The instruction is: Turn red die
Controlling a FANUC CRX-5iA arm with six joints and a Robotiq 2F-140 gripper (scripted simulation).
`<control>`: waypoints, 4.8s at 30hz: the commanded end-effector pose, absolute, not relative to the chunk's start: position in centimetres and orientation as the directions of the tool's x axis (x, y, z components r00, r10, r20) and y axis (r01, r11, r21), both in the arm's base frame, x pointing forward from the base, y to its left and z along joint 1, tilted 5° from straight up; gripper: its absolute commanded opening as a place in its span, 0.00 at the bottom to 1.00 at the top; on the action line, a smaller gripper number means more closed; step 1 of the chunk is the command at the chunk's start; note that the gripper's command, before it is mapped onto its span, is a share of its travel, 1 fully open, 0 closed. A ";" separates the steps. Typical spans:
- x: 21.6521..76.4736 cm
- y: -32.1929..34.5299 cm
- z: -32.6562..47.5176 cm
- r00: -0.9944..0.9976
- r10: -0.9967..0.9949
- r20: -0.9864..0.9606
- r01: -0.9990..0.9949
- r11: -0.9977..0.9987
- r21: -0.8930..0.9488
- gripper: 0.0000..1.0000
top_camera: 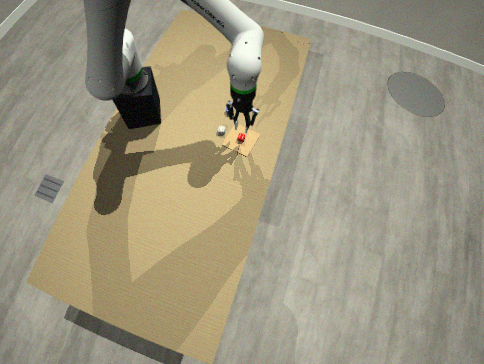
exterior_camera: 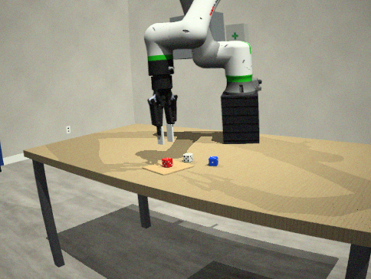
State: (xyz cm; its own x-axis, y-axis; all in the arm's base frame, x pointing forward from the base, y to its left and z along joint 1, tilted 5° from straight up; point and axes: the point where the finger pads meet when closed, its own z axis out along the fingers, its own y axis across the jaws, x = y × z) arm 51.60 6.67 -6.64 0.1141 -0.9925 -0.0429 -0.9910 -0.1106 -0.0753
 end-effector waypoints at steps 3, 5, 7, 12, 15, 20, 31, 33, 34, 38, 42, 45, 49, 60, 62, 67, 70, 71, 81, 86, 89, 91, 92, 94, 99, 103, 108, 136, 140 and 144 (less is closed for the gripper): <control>51.6 6.7 -6.8 0.114 -0.993 -0.043 -0.991 -0.111 -0.076 0.28; 51.6 6.7 -6.9 0.114 -0.993 -0.043 -0.991 -0.111 -0.076 0.28; 51.7 6.7 -7.1 0.114 -0.992 -0.043 -0.991 -0.111 -0.076 0.28; 51.7 6.7 -7.7 0.114 -0.992 -0.043 -0.991 -0.111 -0.076 0.28; 51.7 6.7 -8.1 0.114 -0.992 -0.043 -0.991 -0.111 -0.076 0.28; 51.8 6.7 -8.5 0.114 -0.992 -0.043 -0.991 -0.111 -0.076 0.28; 51.9 6.8 -10.3 0.114 -0.992 -0.043 -0.991 -0.111 -0.076 0.28; 51.9 6.8 -10.5 0.114 -0.992 -0.043 -0.991 -0.111 -0.076 0.28; 51.9 6.8 -10.7 0.114 -0.992 -0.043 -0.991 -0.111 -0.076 0.28; 51.9 6.8 -10.9 0.114 -0.992 -0.043 -0.991 -0.111 -0.076 0.28; 52.0 6.8 -11.3 0.114 -0.992 -0.043 -0.991 -0.111 -0.076 0.28; 52.0 6.8 -11.5 0.114 -0.992 -0.043 -0.991 -0.111 -0.076 0.28; 52.0 6.9 -11.6 0.114 -0.992 -0.043 -0.991 -0.111 -0.076 0.28; 52.0 6.9 -11.7 0.114 -0.992 -0.043 -0.991 -0.111 -0.076 0.28; 52.0 6.9 -11.7 0.114 -0.992 -0.043 -0.991 -0.111 -0.076 0.28; 52.0 6.9 -11.7 0.114 -0.992 -0.043 -0.991 -0.111 -0.076 0.28; 52.0 6.9 -11.7 0.114 -0.992 -0.043 -0.991 -0.111 -0.076 0.28; 52.0 6.9 -11.7 0.114 -0.992 -0.043 -0.991 -0.111 -0.076 0.28; 52.0 6.9 -11.7 0.114 -0.992 -0.043 -0.991 -0.111 -0.076 0.28; 52.0 6.9 -11.7 0.114 -0.992 -0.043 -0.991 -0.111 -0.076 0.28; 52.0 6.9 -11.7 0.114 -0.992 -0.043 -0.991 -0.111 -0.076 0.28; 52.0 6.9 -11.7 0.114 -0.992 -0.043 -0.991 -0.111 -0.076 0.28; 52.0 6.9 -11.7 0.114 -0.992 -0.043 -0.991 -0.111 -0.076 0.28; 52.0 6.9 -11.7 0.114 -0.992 -0.043 -0.991 -0.111 -0.076 0.28; 52.0 6.8 -11.1 0.114 -0.992 -0.043 -0.991 -0.111 -0.076 0.28; 51.9 6.8 -10.0 0.114 -0.992 -0.043 -0.991 -0.111 -0.076 0.28; 51.8 6.7 -9.0 0.114 -0.992 -0.043 -0.991 -0.111 -0.076 0.28; 51.6 7.4 -7.6 0.092 -0.972 0.216 -0.991 -0.111 -0.076 0.28; 51.6 7.4 -7.6 0.092 -0.971 0.221 -0.991 -0.111 -0.074 0.28; 51.4 7.3 -7.9 0.085 -0.951 0.297 -0.992 -0.108 -0.061 0.28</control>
